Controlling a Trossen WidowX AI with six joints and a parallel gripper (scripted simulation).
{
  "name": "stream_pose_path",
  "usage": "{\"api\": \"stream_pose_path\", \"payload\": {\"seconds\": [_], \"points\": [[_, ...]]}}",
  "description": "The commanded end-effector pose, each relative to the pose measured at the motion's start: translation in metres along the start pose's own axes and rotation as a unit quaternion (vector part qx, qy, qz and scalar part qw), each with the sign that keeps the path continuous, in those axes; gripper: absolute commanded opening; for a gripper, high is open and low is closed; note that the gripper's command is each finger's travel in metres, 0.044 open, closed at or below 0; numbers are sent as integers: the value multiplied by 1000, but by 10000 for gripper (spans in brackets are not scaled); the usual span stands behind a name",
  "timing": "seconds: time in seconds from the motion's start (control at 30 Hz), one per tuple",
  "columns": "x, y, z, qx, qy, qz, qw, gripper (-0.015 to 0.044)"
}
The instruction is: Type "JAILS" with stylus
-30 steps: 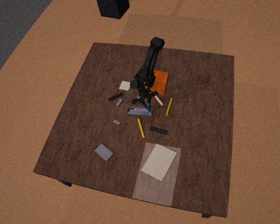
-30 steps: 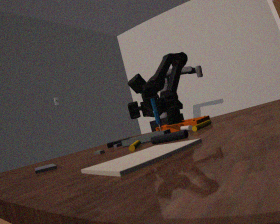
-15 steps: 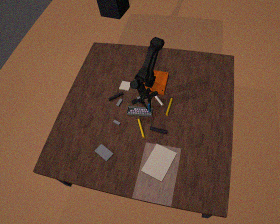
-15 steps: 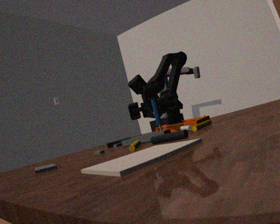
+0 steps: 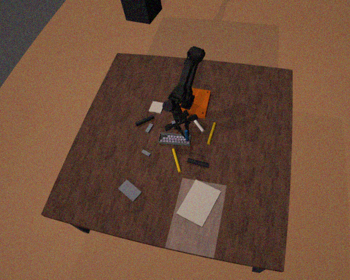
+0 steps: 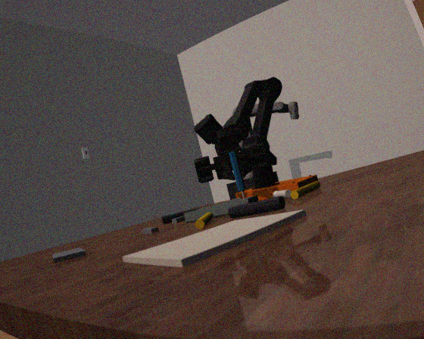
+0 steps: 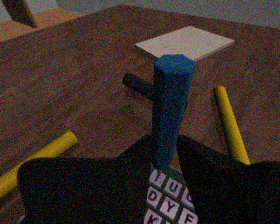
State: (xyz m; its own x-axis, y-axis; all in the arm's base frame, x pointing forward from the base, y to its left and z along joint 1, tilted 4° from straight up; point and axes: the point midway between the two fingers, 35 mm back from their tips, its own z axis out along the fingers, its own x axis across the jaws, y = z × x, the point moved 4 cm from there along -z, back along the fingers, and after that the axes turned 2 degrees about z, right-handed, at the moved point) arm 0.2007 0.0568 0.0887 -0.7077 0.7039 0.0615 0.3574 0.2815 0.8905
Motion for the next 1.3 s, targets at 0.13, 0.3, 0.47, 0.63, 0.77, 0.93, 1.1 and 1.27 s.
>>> {"api": "stream_pose_path", "payload": {"seconds": [0.13,0.3,0.47,0.63,0.77,0.93,1.1,1.27], "points": [[0,-3,1,2,-1,3,1000,81],[0,-4,2,2,-1,3,1000,81],[0,-6,3,2,-1,3,1000,81],[0,-8,4,2,-1,3,1000,81],[0,-9,4,2,-1,3,1000,81],[0,-9,4,2,-1,3,1000,81],[0,-9,4,2,-1,3,1000,81],[0,-9,4,2,-1,3,1000,81]]}}
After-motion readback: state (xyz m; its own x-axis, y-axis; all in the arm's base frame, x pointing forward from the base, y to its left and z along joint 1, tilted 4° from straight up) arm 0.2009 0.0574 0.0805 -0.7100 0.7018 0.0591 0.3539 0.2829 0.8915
